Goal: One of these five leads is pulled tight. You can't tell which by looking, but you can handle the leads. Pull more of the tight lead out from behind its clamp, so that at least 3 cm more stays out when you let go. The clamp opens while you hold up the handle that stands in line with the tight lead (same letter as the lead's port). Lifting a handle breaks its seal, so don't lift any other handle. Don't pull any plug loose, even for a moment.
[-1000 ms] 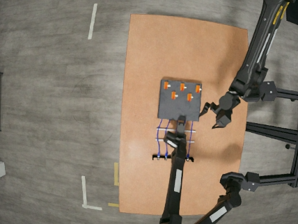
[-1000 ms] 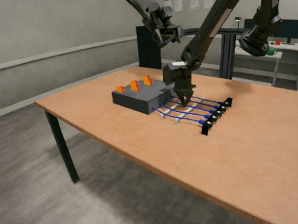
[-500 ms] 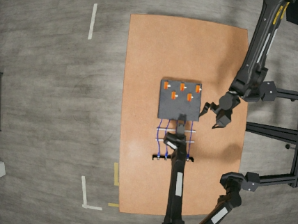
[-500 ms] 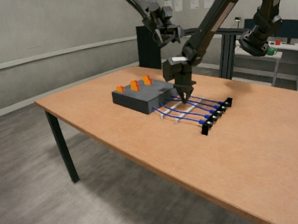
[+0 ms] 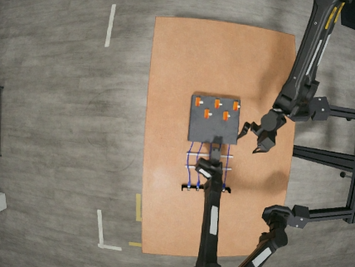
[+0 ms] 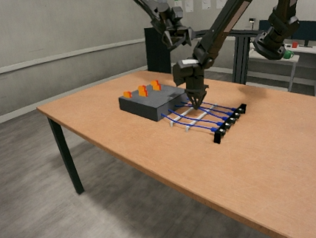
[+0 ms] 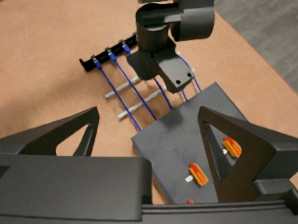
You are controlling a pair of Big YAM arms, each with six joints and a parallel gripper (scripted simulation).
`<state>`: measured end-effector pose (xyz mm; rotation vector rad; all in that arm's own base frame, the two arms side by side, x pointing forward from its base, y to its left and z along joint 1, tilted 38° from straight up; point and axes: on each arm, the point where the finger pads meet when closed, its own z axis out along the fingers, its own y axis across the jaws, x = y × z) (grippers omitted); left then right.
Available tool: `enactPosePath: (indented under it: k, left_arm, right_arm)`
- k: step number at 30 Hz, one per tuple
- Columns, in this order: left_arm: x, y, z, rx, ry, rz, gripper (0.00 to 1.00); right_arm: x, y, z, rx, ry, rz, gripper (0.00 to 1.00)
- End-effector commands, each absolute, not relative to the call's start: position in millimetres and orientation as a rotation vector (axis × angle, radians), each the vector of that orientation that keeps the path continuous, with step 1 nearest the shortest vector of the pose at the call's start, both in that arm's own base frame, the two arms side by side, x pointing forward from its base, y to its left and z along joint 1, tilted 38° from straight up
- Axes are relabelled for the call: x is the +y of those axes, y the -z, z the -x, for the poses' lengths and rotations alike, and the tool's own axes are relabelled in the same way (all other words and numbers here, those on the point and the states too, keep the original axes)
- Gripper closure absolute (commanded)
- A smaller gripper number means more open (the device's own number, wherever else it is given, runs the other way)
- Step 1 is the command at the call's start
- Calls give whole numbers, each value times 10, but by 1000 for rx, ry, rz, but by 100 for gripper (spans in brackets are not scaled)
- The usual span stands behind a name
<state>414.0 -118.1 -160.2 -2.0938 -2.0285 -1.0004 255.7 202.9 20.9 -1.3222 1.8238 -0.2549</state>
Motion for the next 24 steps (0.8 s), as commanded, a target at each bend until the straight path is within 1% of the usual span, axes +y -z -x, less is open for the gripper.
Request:
enactPosePath:
  k: [1, 4, 7, 9, 10, 24]
  left_arm:
    - [-1273, 1492, -4117, -2031, 1014, 2107, 72]
    - [-1388, 1456, -4117, -2123, 1036, 2101, 38]
    - [-1459, 1323, -4052, -2369, 1041, 2036, 4]
    - [-1459, 1323, -4052, -2369, 1041, 2036, 4]
    - [-1496, 1259, -4017, -2481, 1034, 2004, 0]
    - [-1837, 679, -3595, -3395, 839, 1657, 0]
  right_arm:
    - [2108, -277, -2618, 1807, 250, 1315, 0]
    - [2108, -277, -2618, 1807, 250, 1315, 0]
    - [2108, -277, -2618, 1807, 250, 1315, 0]
    - [2108, -277, -2618, 1807, 250, 1315, 0]
    - [2108, -277, -2618, 1807, 250, 1315, 0]
    - [2108, -277, -2618, 1807, 250, 1315, 0]
